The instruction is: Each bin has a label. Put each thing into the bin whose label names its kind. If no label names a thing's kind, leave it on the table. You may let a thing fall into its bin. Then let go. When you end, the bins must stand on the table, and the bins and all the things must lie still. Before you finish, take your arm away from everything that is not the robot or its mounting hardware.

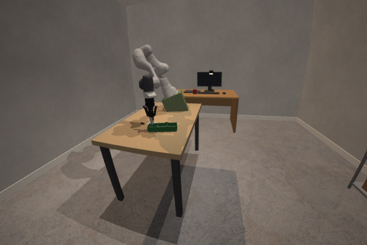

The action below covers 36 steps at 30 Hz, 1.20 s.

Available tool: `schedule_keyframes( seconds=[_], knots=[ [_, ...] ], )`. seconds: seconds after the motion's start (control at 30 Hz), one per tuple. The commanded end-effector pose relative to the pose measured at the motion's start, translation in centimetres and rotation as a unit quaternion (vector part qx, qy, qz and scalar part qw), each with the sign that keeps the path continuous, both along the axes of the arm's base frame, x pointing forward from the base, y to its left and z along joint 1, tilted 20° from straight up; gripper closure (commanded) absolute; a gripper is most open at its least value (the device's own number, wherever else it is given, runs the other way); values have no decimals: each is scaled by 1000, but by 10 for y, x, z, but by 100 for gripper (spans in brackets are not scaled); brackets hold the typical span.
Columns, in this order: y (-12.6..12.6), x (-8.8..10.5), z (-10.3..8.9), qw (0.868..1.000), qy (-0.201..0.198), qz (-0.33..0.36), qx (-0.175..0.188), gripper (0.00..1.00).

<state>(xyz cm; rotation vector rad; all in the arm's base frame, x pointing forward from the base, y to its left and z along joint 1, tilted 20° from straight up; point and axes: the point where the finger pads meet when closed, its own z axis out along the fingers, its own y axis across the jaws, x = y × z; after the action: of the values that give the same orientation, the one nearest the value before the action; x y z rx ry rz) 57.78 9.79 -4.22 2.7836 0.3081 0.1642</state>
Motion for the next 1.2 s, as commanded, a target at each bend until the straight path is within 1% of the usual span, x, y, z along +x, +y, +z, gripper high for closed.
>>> schedule_keyframes(
  seconds=[0.0,0.13,0.57,1.07,1.13,1.17],
  knots=[
    [1,-2,7,1000,4,2,-3,95],
    [5,-4,20,1000,4,2,-3,95],
    [5,-4,20,1000,4,2,-3,95],
    [70,-32,-6,1000,4,2,-3,95],
    [70,-32,-6,1000,4,2,-3,95],
    [74,-34,-8,1000,4,2,-3,95]
  ],
)
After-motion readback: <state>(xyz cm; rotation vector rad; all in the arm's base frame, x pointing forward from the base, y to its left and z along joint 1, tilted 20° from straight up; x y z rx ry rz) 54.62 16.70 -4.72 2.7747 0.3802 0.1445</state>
